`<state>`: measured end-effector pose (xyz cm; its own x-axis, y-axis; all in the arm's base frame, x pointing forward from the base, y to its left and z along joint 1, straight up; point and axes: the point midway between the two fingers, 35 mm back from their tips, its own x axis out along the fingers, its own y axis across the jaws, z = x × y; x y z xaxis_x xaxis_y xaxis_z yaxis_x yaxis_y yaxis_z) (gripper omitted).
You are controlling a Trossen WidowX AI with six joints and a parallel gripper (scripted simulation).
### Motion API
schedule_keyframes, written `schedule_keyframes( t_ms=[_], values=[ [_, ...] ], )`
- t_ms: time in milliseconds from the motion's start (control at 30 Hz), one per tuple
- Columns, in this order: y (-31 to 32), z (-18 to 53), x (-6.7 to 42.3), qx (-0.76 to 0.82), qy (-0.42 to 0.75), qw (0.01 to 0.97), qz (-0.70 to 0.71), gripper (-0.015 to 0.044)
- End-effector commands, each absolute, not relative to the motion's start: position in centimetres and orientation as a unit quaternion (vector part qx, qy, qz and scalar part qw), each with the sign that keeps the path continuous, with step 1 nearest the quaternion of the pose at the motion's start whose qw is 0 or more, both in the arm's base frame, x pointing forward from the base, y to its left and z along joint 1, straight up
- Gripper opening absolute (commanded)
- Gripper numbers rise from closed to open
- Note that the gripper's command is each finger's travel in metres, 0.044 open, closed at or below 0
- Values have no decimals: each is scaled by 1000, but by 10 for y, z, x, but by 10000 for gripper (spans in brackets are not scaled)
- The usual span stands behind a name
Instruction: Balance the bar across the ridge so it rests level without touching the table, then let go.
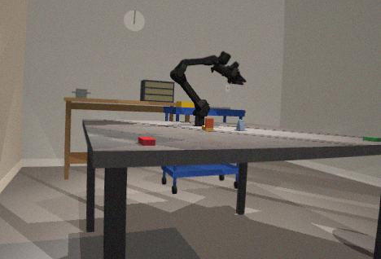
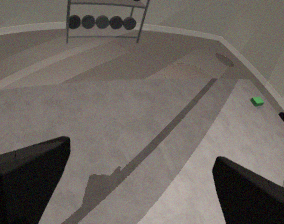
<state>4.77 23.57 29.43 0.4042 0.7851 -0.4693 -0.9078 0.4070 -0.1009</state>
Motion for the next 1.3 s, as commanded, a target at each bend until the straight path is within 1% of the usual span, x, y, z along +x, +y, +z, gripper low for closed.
schedule_keyframes(
  t_ms=[0, 67, 100, 500, 900, 1267],
  values=[
    [236, 294, 48, -175, 177, 820, 516, 374],
    [236, 293, 52, -191, 173, 820, 512, 321],
    [236, 292, 55, -203, 170, 819, 508, 315],
    [231, 278, 91, -344, 149, 798, 472, 315],
    [220, 265, 127, -471, 146, 749, 442, 315],
    [204, 253, 157, -548, 166, 703, 422, 315]
  ],
)
